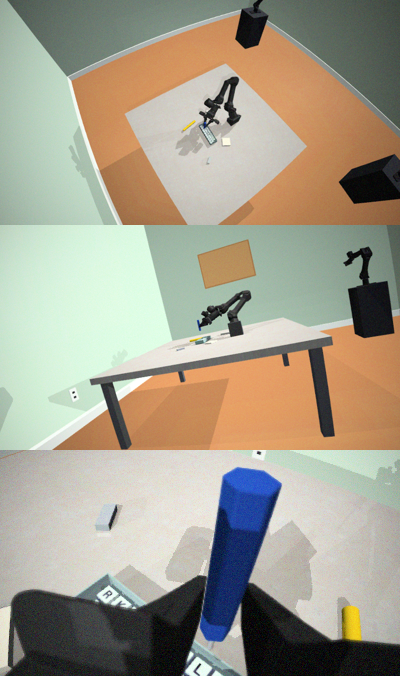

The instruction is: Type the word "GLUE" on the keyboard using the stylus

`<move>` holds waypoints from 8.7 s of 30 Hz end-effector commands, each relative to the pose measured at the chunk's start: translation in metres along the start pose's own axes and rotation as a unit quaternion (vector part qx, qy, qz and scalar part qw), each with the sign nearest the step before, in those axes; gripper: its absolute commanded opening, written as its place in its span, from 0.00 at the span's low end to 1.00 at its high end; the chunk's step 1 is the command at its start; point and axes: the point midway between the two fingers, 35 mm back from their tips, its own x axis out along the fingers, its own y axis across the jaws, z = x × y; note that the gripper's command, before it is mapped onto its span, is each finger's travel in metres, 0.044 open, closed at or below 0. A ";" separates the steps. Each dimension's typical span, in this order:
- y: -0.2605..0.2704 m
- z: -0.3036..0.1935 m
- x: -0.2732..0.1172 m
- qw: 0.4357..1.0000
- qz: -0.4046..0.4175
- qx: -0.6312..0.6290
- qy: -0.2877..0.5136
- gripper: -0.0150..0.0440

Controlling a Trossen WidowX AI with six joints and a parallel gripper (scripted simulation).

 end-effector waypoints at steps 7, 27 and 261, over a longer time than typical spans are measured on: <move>0.004 -0.013 0.004 1.000 0.005 -0.001 0.004 0.25; 0.004 -0.029 0.010 1.000 0.005 -0.002 0.004 0.25; 0.040 -0.039 0.039 1.000 0.006 -0.001 0.005 0.39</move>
